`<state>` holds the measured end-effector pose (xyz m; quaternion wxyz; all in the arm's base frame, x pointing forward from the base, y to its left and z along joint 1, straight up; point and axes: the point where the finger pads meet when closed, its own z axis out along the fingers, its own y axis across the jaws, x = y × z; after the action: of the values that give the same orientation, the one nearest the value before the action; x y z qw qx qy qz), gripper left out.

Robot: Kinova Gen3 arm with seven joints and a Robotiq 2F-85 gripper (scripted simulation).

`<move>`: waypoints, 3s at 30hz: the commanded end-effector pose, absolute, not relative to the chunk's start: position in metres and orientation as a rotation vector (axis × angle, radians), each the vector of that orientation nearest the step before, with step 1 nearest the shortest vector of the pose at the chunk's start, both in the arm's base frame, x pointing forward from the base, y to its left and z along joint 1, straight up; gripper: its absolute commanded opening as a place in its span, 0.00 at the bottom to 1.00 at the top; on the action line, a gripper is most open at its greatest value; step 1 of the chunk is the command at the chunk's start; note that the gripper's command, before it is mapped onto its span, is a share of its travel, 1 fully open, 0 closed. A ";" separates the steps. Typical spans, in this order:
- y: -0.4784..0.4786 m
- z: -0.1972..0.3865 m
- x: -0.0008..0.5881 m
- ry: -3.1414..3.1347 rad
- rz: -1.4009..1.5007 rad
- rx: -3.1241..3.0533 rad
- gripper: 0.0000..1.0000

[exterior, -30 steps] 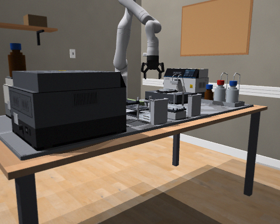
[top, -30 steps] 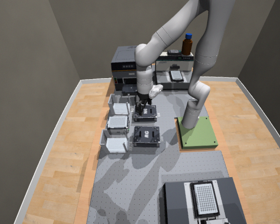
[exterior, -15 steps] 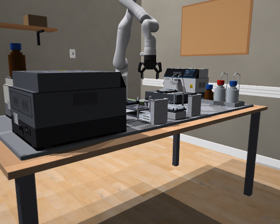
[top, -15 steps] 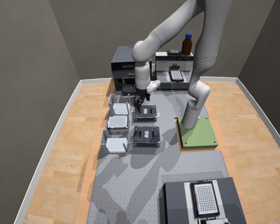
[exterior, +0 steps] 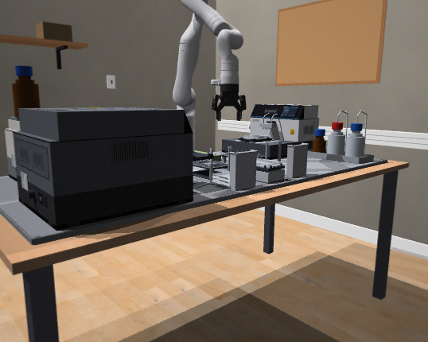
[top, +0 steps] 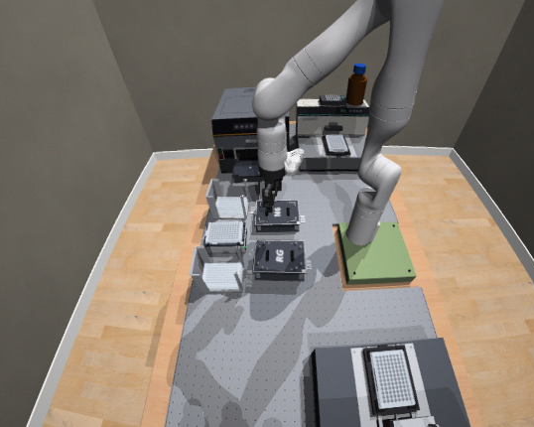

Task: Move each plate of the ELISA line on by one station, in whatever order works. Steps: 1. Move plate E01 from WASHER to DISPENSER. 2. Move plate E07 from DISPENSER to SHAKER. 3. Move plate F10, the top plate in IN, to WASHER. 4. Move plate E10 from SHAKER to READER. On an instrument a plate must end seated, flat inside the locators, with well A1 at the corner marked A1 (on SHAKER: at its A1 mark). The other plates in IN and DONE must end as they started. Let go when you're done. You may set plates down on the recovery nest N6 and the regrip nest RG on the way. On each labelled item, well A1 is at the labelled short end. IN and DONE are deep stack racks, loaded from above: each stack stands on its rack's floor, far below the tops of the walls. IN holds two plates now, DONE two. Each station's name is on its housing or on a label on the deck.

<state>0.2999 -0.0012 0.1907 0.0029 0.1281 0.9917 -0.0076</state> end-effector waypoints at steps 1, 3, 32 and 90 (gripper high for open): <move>-0.001 0.191 0.300 3.135 -0.011 0.175 1.00; -0.001 0.191 0.300 3.140 -0.011 0.050 1.00; 0.000 0.191 0.354 3.140 -0.011 -0.012 1.00; 0.003 0.191 0.527 3.139 -0.011 -0.039 1.00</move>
<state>0.5189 0.0033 0.1905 0.0005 -0.0126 0.9999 -0.0036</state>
